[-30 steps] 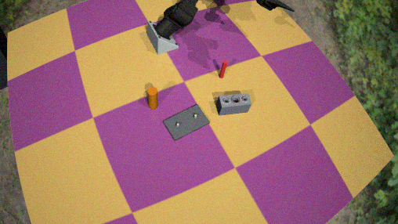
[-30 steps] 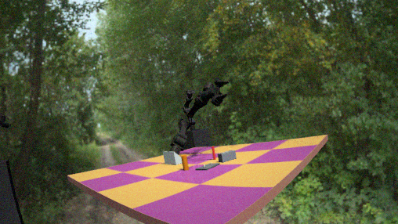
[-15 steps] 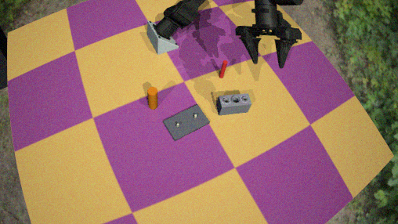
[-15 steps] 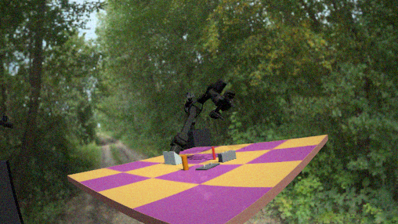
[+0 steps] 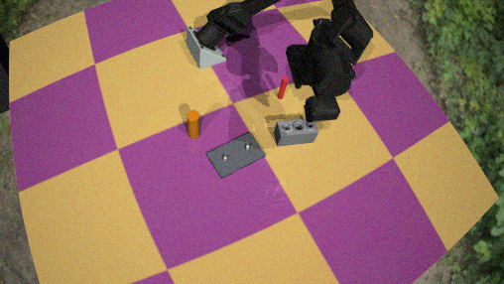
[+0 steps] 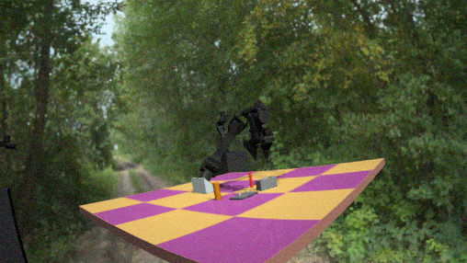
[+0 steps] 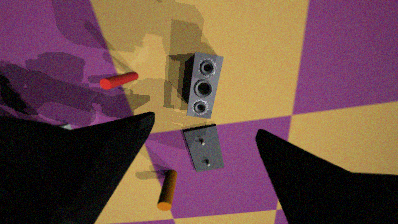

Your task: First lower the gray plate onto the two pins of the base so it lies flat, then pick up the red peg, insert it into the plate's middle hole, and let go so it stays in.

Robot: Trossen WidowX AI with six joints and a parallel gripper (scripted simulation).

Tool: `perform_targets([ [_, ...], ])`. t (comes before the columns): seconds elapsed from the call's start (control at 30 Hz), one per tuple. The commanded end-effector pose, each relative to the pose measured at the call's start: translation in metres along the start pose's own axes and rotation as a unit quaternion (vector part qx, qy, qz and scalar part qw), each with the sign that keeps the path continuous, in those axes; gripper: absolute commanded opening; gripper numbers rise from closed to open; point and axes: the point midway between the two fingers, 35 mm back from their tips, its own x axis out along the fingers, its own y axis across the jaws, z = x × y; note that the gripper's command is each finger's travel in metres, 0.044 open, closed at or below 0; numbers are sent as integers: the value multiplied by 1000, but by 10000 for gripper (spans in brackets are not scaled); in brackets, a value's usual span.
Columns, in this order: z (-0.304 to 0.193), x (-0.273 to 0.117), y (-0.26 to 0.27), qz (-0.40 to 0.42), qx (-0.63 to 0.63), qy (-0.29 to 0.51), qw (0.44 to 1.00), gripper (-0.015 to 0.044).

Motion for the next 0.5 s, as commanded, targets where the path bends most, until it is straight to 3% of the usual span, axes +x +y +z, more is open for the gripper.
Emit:
perform_targets([
  [0.0,5,1,0,10,-1,-7,1000,440],
  [0.2,6,62,2,16,0,-4,1000,440],
  [0.47,9,74,2,16,0,-5,1000,440],
])
